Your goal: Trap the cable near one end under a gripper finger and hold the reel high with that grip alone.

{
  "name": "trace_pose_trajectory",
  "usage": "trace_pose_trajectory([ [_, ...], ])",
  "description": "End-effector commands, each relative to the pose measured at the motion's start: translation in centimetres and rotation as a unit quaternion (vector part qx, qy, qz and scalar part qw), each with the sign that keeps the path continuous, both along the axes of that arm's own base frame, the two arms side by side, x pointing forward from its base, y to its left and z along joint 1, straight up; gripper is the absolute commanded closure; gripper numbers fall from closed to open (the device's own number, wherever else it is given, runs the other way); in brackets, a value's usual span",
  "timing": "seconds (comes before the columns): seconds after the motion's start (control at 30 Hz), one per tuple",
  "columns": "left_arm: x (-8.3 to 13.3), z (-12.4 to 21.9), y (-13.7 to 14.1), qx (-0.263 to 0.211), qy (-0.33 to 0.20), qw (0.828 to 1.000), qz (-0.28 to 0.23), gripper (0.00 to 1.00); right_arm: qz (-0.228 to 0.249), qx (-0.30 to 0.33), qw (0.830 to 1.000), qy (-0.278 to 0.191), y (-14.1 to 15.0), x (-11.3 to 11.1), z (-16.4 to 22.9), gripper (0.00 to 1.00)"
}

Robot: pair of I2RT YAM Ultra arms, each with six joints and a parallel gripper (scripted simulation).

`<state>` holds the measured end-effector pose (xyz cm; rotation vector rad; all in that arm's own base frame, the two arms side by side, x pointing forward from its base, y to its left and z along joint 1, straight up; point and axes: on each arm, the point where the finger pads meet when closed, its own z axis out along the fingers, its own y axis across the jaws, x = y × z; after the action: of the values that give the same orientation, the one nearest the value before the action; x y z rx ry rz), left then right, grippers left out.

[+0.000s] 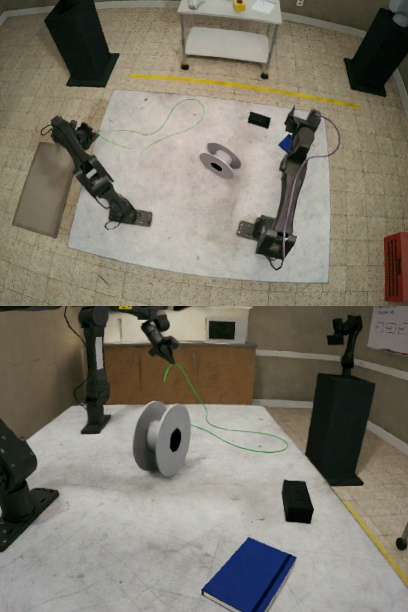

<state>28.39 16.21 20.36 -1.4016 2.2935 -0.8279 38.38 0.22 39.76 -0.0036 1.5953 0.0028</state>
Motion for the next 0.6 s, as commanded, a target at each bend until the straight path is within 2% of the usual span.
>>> trace_pose_trajectory([
  [0.0, 0.2, 0.5, 0.3, 0.008, -0.021, 1.0, 0.001, 1.0, -0.012, 0.001, 0.999, -0.042, -0.7, -1.1, 3.4, 0.25],
  [0.17, 0.2, 0.2, 0.6, 0.006, -0.019, 1.0, 0.002, 1.0, -0.012, 0.001, 0.999, -0.042, -0.7, -1.1, 3.4, 0.25],
  [0.57, 0.7, 0.6, -1.3, 0.006, -0.021, 1.0, -0.004, 1.0, -0.012, 0.001, 0.999, -0.042, -0.7, -1.1, 3.4, 0.25],
])
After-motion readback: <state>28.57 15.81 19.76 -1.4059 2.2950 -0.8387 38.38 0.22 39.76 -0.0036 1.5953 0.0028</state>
